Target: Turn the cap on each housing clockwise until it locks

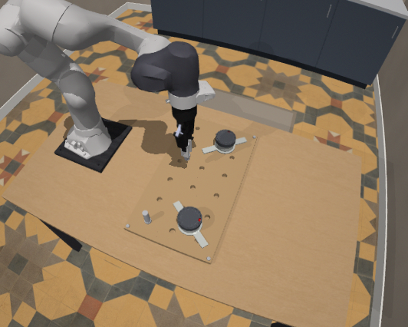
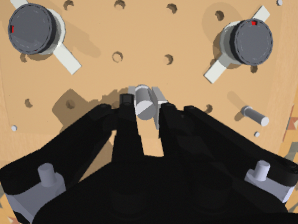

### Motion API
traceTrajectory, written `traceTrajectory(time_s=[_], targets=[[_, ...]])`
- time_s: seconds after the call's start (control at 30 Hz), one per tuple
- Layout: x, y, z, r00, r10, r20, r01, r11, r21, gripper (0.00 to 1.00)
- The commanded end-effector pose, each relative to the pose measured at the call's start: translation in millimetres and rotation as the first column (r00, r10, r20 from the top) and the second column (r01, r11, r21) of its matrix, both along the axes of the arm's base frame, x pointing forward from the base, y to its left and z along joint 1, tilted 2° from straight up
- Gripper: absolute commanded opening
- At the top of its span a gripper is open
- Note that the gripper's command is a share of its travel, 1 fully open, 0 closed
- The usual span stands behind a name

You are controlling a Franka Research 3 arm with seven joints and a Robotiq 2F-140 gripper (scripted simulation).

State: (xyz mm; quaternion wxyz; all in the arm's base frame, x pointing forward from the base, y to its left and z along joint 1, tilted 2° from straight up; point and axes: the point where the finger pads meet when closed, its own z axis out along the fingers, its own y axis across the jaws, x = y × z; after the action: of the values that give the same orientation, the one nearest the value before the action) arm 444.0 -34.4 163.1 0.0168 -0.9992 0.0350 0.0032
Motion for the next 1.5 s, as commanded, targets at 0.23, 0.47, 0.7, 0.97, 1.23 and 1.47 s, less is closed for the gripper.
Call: traceTrajectory(time_s=[0.23,0.47,0.7,0.97,1.23,1.47], targets=[[-2.7,-2.0,8.3,1.0,-0.008,-0.009,0.008,1.0,-0.005,0.1],[-2.7,-2.0,9.5,1.0,-0.008,-0.009,0.008,1.0,-0.005,0.1],[-24.0,-20.5,8.5,1.0,-0.007,-0.014,0.007,1.0,0.0,0.1],[-55.3,-46.9,8.7,1.0,-0.008,-0.009,0.008,1.0,-0.004,0.1],[-55.3,-46.9,7.9,1.0,-0.008,-0.009,0.008,1.0,-0.004,0.1],[-55.3,-46.8,4.7,1.0,-0.008,-0.009,0.008,1.0,-0.004,0.1]])
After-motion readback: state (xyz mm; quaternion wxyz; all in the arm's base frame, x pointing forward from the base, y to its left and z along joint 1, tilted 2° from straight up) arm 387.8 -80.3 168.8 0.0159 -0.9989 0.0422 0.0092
